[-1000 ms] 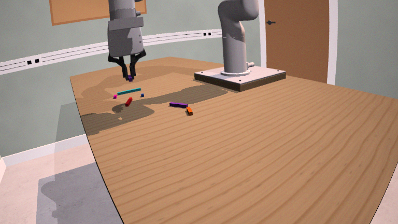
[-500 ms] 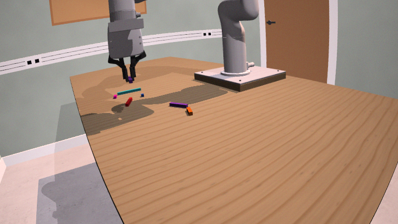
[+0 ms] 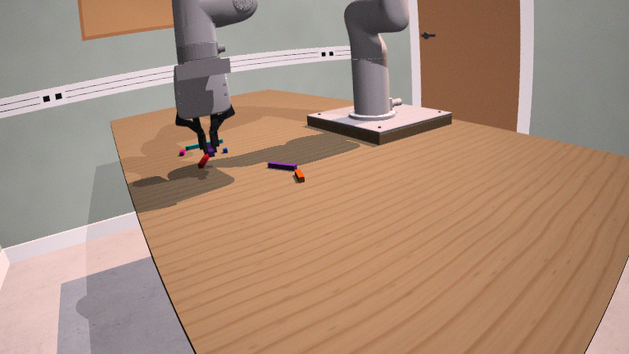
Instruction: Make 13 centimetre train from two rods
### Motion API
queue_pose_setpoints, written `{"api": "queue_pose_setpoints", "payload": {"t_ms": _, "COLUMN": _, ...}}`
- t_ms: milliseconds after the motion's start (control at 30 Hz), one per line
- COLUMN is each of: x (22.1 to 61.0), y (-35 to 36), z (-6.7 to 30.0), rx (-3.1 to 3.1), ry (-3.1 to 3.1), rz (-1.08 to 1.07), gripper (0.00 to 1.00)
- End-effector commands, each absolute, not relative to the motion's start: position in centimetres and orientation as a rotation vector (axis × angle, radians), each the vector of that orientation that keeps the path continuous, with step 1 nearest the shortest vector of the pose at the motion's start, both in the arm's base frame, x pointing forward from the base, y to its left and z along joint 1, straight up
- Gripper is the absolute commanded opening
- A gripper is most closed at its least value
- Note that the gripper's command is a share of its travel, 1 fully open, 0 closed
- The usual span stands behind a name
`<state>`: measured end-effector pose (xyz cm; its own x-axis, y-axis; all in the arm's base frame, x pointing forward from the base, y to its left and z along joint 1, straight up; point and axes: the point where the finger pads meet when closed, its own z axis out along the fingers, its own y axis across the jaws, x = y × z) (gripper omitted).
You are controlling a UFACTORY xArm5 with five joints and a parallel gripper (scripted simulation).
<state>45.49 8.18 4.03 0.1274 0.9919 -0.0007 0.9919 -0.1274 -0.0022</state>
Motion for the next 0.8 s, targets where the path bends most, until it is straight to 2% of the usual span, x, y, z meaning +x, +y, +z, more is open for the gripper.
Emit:
{"api": "queue_pose_setpoints", "payload": {"t_ms": 0, "x": 45.8, "y": 8.2, "z": 2.5, "rx": -2.361, "ry": -2.077, "rz": -0.007, "gripper": 0.04}}
{"api": "queue_pose_setpoints", "payload": {"t_ms": 267, "x": 45.9, "y": 8.2, "z": 0.7, "rx": -2.361, "ry": -2.077, "rz": -0.007, "gripper": 0.04}}
{"api": "queue_pose_setpoints", "payload": {"t_ms": 767, "x": 45.9, "y": 8.2, "z": 0.6, "rx": -2.361, "ry": -2.077, "rz": -0.007, "gripper": 0.04}}
